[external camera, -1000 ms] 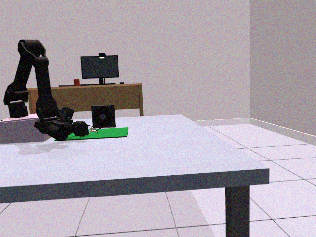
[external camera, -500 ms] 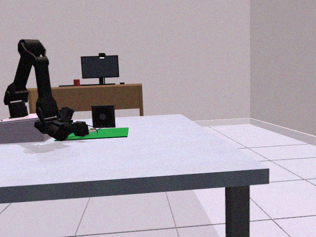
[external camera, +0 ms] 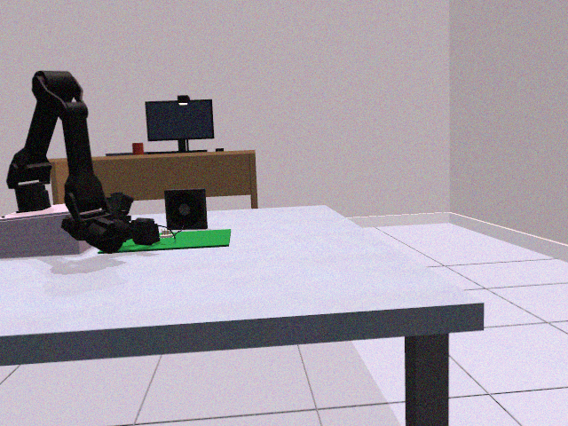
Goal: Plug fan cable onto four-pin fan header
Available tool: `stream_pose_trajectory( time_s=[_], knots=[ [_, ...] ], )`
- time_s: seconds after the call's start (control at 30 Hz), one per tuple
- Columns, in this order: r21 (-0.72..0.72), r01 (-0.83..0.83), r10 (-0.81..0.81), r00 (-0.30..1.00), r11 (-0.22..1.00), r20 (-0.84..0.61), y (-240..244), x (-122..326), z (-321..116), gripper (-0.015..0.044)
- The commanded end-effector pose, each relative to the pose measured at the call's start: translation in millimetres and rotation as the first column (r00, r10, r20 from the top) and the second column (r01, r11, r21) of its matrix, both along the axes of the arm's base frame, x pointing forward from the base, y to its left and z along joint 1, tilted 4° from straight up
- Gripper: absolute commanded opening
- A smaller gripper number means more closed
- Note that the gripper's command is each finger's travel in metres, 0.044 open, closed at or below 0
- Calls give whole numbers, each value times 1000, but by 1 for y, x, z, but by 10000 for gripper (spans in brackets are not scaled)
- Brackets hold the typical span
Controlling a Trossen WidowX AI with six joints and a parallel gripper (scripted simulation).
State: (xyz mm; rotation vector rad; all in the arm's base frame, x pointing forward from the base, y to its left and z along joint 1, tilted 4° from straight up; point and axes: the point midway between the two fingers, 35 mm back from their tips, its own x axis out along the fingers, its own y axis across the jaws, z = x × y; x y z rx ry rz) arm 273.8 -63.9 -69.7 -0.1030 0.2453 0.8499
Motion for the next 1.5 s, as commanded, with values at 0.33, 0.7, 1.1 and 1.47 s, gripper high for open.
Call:
stream_pose_trajectory(
  time_s=[0.33, 0.7, 1.1, 1.47],
  knots=[
    [0, 0, 0, 1000, 1000, 0, 0, 0, 0, 105],
    [0, 0, 0, 1000, 1000, 0, 0, 0, 0, 205],
    [0, 0, 0, 1000, 1000, 0, 0, 0, 0, 205],
    [-55, -72, 64, 988, 996, -139, 8, 6, -4, 205]
  ],
)
